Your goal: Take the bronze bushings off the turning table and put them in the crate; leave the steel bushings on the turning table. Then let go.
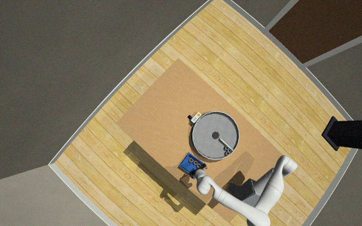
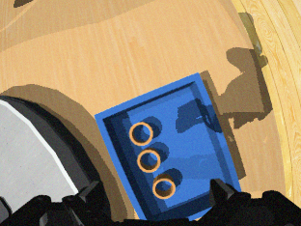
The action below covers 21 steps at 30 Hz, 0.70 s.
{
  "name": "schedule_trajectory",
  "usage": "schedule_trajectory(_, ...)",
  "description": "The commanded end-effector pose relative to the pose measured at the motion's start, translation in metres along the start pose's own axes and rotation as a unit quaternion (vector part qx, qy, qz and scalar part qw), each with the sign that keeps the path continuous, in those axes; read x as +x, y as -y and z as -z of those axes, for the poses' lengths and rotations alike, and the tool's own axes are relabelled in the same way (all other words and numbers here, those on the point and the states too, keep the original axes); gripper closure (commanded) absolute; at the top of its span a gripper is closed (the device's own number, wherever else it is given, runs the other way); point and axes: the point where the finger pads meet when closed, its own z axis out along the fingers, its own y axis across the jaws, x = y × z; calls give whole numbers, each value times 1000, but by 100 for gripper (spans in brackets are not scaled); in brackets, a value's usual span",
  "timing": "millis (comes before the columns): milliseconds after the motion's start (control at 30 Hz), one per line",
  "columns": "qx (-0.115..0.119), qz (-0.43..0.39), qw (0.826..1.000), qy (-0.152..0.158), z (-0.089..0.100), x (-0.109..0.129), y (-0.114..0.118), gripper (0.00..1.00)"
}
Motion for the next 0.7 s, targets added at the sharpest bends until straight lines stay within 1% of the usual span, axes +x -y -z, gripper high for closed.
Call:
schedule_trajectory(0, -1, 0, 1000, 1, 1, 0, -1, 0)
schedule_trajectory(533, -1, 0, 1000, 1, 1, 0, -1, 0)
schedule_trajectory(667, -1, 52, 999, 1, 13, -1, -1, 0)
